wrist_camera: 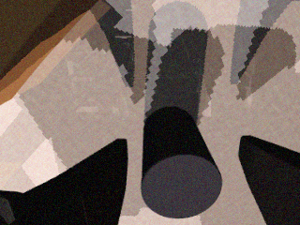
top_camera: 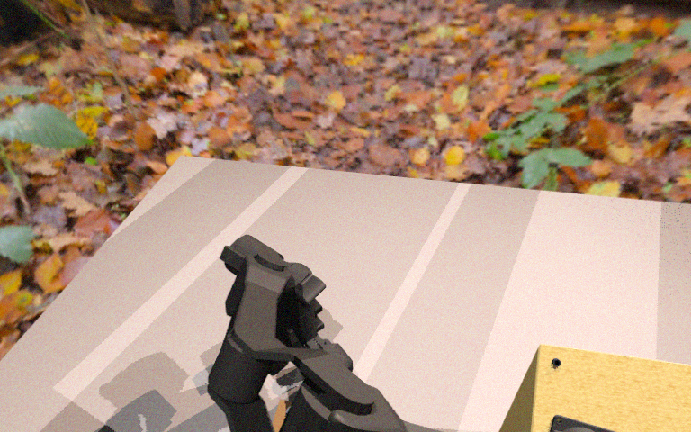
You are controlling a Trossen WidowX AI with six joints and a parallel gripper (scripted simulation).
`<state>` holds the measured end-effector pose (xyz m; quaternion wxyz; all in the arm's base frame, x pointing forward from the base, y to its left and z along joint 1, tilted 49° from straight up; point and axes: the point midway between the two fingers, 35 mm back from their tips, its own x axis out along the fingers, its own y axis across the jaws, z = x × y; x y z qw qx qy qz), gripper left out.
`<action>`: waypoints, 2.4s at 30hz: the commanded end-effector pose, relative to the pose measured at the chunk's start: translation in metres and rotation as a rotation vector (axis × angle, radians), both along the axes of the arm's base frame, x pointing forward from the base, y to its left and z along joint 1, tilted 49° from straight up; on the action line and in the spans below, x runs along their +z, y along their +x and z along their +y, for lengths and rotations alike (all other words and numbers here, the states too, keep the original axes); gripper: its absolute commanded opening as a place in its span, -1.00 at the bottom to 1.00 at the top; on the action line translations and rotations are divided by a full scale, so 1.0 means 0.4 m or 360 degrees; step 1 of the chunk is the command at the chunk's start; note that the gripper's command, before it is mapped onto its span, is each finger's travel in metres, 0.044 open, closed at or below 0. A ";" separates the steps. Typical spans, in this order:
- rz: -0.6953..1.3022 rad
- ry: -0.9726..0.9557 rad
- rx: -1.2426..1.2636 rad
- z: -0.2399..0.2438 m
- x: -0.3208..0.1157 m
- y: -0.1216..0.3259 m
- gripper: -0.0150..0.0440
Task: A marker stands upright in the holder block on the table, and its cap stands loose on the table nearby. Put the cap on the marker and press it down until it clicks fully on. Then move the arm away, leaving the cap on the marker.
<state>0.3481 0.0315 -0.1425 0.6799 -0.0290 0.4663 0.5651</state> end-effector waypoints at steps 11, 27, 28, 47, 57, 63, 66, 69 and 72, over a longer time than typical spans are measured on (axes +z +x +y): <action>0.0025 0.0012 -0.0006 0.022 -0.021 -0.015 0.02; 0.0038 0.0002 -0.0046 -0.007 0.001 -0.006 -0.49; 0.0038 0.0002 -0.0045 -0.012 0.005 -0.005 -0.49; 0.0024 0.0006 -0.0006 -0.093 0.080 0.000 -0.49; 0.0030 0.0006 -0.0010 -0.079 0.159 -0.002 -0.49; 0.0057 0.0000 -0.0029 -0.070 0.203 -0.009 -0.49; 0.0063 -0.0002 -0.0034 -0.064 0.227 -0.012 -0.49; 0.0058 0.0000 -0.0029 -0.059 0.252 -0.016 -0.49; 0.0052 0.0002 -0.0025 -0.054 0.276 -0.020 -0.49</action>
